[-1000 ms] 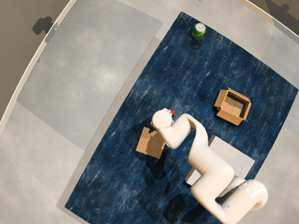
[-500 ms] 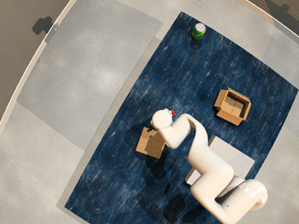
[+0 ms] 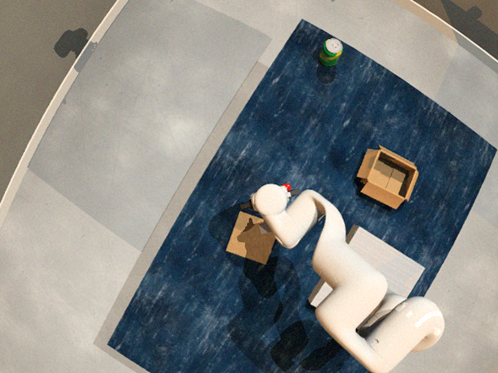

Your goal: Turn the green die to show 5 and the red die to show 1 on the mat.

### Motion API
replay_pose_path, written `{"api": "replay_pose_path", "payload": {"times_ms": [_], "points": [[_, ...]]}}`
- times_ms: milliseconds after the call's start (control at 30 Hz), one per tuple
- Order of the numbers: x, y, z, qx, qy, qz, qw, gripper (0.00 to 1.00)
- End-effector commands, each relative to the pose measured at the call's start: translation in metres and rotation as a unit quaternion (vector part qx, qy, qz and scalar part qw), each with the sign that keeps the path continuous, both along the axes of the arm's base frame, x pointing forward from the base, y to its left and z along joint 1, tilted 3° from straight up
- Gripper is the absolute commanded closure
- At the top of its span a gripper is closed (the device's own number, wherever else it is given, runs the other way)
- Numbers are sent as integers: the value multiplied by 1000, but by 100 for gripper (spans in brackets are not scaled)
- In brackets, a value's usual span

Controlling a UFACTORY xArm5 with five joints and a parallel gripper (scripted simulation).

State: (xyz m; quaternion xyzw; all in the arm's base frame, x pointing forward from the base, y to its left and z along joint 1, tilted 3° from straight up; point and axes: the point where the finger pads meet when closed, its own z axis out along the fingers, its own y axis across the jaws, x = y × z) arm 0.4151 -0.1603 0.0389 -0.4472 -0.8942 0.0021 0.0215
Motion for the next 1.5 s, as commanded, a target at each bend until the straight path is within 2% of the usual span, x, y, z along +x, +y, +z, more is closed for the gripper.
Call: {"api": "replay_pose_path", "payload": {"times_ms": [0, 267, 300, 400, 433, 533, 800, 867, 967, 1033, 1100, 1233, 1267, 1467], "points": [[0, 0, -2, -4, -1, -74, 997, 0], [-2, 0, -7, -8, 1, -200, 980, 0], [-2, 0, -9, -10, 1, -231, 973, 0], [-2, 1, -9, -10, 2, -240, 971, 0], [-3, 1, -11, -11, 2, -279, 960, 0], [-4, 1, -13, -13, 3, -316, 949, 0], [-6, 1, -18, -17, 5, -435, 900, 0], [-6, 2, -20, -19, 5, -472, 881, 0], [-6, 2, -20, -19, 5, -476, 879, 0], [-7, 2, -21, -20, 6, -504, 863, 0], [-7, 2, -22, -21, 6, -520, 854, 0], [-7, 2, -23, -21, 6, -528, 849, 0], [-7, 2, -23, -21, 6, -528, 849, 58], [-7, 2, -23, -21, 6, -528, 849, 58]]}}
